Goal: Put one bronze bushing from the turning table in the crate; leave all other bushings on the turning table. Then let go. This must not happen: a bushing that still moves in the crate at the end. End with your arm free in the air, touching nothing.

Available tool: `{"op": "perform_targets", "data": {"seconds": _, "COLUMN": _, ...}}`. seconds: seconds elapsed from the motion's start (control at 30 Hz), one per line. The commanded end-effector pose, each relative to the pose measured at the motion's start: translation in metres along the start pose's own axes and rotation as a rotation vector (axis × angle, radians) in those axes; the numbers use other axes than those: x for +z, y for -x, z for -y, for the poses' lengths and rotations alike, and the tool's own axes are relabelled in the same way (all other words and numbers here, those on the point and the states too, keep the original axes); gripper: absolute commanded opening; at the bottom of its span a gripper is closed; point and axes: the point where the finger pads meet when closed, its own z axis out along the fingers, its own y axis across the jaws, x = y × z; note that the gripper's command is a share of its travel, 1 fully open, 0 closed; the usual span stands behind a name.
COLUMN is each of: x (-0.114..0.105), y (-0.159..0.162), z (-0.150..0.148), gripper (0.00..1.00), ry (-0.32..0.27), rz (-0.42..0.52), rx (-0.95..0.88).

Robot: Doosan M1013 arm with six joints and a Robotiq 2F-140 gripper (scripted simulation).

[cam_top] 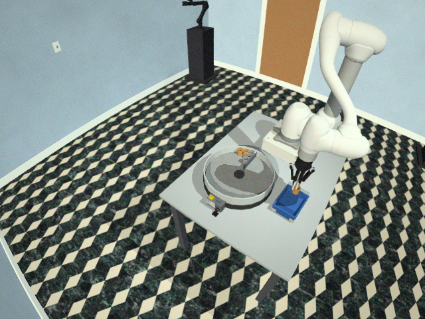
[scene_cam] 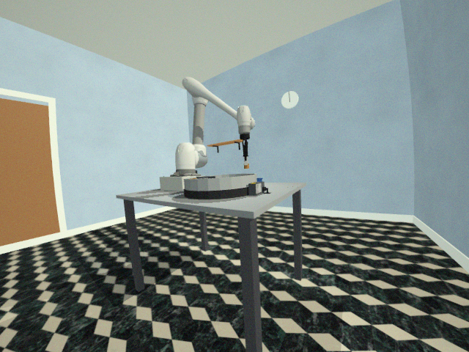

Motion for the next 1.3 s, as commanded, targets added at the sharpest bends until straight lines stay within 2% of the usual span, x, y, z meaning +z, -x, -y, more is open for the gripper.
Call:
{"op": "perform_targets", "data": {"seconds": 0.0, "x": 0.000, "y": 0.000, "z": 0.000, "gripper": 0.00, "ry": 0.000, "rz": 0.000, "rx": 0.000}}
{"op": "perform_targets", "data": {"seconds": 0.67, "x": 0.003, "y": 0.000, "z": 0.000, "gripper": 0.00, "ry": 0.000, "rz": 0.000, "rx": 0.000}}
{"op": "perform_targets", "data": {"seconds": 0.8, "x": 0.019, "y": 0.000, "z": 0.000, "gripper": 0.00, "ry": 0.000, "rz": 0.000, "rx": 0.000}}
{"op": "perform_targets", "data": {"seconds": 1.03, "x": 0.059, "y": 0.001, "z": 0.000, "gripper": 0.00, "ry": 0.000, "rz": 0.000, "rx": 0.000}}
{"op": "perform_targets", "data": {"seconds": 1.27, "x": 0.074, "y": 0.001, "z": 0.000, "gripper": 0.00, "ry": 0.000, "rz": 0.000, "rx": 0.000}}
